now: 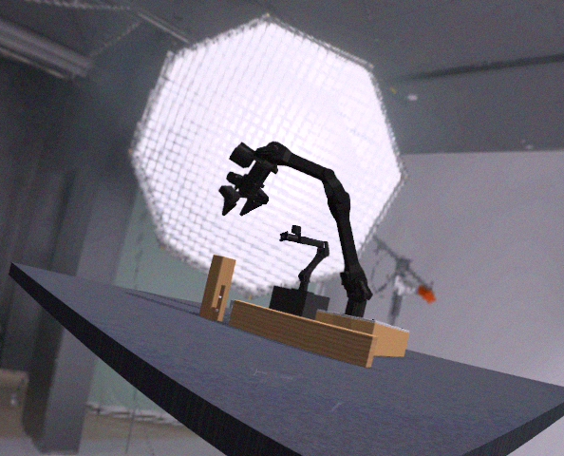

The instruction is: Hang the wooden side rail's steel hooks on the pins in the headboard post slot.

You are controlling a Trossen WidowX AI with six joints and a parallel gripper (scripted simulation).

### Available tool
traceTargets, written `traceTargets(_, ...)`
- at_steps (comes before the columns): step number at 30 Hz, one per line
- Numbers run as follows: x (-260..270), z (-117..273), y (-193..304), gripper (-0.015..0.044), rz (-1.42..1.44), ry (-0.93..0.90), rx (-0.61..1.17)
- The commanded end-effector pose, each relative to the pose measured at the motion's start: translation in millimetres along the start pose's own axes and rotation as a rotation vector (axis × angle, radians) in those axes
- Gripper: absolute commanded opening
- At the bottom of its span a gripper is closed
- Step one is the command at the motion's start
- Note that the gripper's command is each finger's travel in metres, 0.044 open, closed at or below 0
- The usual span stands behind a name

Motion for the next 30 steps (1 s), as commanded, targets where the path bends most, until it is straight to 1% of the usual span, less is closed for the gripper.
traceTargets(1, 0.4, 0.0, 0.6, 0.0426, 0.012, -0.002, 0.000)
traceTargets(2, 1.4, -0.2, 2.3, 0.0440, 0.049, -0.009, 0.001)
traceTargets(9, 14.5, -2.5, 28.4, 0.0440, 0.563, -0.106, -0.018)
traceTargets(16, 24.2, -5.6, 59.5, 0.0440, 1.090, -0.197, -0.090)
traceTargets(23, 29.6, -9.6, 94.3, 0.0440, 1.615, -0.267, -0.216)
traceTargets(30, 30.5, -14.3, 132.2, 0.0440, 2.132, -0.296, -0.402)
Point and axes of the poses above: the point midway between the two fingers, 35 mm back from their tips, its own z axis back along the fingers, its own x axis across the jaws, y = z × x, the point moved 5 cm from there along z, back along the fingers, and after that the axes turned 9 degrees about -z, right-handed, at the moved point
